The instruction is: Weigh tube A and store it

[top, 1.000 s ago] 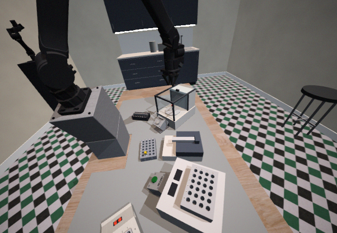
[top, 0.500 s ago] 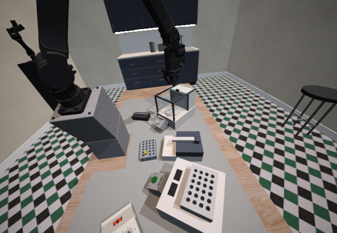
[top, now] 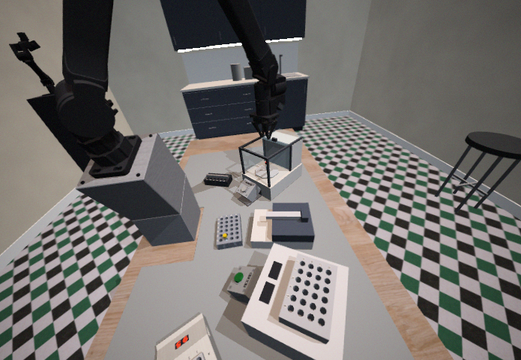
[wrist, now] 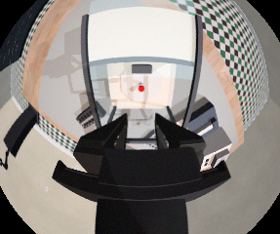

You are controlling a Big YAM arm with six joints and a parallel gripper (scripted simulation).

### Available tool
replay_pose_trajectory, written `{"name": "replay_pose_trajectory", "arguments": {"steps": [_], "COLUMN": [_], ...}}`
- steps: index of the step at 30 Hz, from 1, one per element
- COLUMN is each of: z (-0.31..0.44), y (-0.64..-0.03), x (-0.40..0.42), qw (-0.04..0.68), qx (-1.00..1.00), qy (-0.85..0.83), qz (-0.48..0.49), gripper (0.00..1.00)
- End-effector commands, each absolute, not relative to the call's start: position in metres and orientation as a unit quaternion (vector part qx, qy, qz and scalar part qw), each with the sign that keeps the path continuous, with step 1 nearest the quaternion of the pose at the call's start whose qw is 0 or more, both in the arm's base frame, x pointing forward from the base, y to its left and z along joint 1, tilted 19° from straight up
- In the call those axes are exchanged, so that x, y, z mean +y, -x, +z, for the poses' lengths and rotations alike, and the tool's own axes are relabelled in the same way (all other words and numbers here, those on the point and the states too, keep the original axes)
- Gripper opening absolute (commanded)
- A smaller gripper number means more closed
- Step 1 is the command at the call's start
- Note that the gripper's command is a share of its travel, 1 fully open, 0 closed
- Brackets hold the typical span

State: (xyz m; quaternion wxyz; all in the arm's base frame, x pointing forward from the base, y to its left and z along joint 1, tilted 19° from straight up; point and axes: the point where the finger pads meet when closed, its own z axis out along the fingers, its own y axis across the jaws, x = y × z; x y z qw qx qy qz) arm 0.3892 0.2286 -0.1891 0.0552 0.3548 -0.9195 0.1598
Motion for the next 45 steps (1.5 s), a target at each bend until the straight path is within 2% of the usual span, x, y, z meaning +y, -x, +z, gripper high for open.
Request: {"name": "replay_pose_trajectory", "arguments": {"steps": [1,35,36,45], "z": [-0.195,-0.240,-0.229,-0.255], "y": [-0.393,-0.405,-0.413,-0.408], "x": [0.223,0.215,0.224,0.211], "qw": [0.055,0.043,0.027,0.040], "qx": [-0.920,-0.921,-0.922,-0.922], "qy": [-0.355,-0.354,-0.355,-0.353], "qz": [0.160,0.157,0.153,0.156], "gripper": [0.36,0.36,0.36,0.36]}}
